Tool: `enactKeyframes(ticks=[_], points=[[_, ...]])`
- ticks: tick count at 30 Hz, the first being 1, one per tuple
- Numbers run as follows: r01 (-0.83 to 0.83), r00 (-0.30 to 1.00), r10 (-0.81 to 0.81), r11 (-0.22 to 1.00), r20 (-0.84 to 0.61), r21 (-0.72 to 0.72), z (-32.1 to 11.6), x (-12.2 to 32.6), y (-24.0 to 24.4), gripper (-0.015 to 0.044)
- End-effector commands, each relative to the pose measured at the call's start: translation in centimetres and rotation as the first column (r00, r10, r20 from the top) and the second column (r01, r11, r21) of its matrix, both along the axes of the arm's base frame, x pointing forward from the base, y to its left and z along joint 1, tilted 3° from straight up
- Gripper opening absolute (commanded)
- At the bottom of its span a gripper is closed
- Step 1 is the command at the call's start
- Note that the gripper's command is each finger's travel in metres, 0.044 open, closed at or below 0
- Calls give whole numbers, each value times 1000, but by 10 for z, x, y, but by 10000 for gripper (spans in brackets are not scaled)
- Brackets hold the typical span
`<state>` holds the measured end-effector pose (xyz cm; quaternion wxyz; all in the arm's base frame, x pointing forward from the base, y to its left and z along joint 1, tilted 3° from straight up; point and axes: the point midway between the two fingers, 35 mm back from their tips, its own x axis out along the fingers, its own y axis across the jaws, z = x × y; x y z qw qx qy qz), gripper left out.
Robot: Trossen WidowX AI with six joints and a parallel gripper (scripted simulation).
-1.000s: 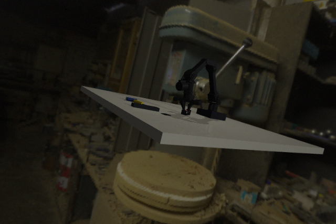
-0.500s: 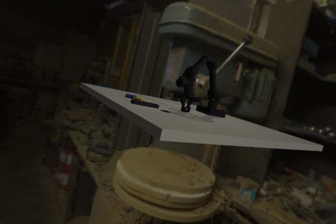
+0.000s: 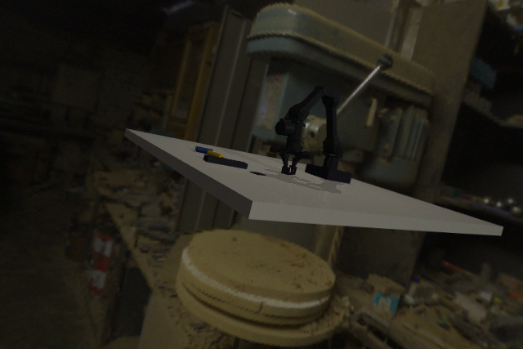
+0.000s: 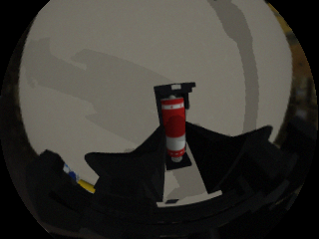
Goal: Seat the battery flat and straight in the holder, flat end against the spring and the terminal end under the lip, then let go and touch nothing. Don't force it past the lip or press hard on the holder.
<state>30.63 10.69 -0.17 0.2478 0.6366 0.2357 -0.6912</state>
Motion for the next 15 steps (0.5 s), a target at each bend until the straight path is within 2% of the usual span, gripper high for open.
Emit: enactKeyframes(ticks=[1, 15], points=[[-7, 1000, 7, 1000, -1, 3, 0, -4, -2, 79], [-7, 1000, 7, 1000, 2, 1, 0, -6, -3, 79]])
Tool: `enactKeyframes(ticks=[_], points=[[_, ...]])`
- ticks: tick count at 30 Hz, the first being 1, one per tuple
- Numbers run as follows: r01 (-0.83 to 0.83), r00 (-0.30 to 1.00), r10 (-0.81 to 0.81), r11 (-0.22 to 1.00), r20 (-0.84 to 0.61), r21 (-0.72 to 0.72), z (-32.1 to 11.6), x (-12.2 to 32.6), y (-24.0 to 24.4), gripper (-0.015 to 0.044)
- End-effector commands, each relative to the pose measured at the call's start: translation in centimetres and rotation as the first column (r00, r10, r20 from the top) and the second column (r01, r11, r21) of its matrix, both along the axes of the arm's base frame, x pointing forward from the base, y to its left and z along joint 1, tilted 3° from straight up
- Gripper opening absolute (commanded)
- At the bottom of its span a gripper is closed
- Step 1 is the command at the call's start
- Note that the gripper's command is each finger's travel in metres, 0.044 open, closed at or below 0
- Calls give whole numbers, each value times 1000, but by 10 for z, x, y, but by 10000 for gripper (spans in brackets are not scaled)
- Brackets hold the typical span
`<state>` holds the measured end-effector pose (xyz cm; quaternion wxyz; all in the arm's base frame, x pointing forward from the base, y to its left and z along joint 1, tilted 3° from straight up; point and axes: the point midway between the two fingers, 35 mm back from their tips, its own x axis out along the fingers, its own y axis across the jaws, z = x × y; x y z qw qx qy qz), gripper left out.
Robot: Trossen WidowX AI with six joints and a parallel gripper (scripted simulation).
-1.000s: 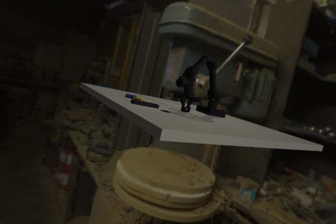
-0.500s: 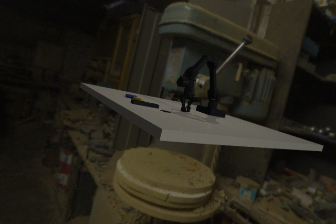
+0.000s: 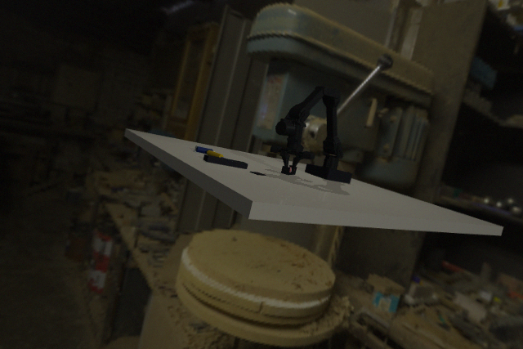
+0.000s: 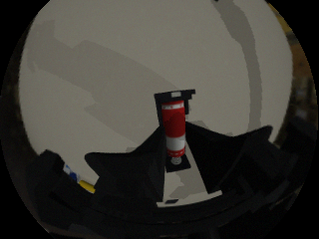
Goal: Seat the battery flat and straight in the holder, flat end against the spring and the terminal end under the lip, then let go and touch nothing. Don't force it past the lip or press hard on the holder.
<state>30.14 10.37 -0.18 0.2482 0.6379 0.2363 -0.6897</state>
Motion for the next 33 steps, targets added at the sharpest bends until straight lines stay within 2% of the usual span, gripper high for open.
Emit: enactKeyframes(ticks=[1, 3, 7, 21, 23, 29, 31, 33], points=[[-6, 1000, 6, 1000, -2, -1, 0, -1, 0, 79], [-6, 1000, 6, 1000, -2, -1, 0, -1, 0, 79], [-6, 1000, 6, 1000, -2, -1, 0, -1, 0, 181], [0, 1000, 0, 1000, -1, -1, 15, -1, 0, 181], [-2, 1000, 2, 1000, -6, -2, 19, -2, 0, 234], [-1, 1000, 1, 1000, -1, -1, 81, -4, 3, 391], [0, 1000, 0, 1000, -1, 0, 89, -5, 3, 440], [0, 1000, 0, 1000, -1, 0, 89, -5, 2, 440]])
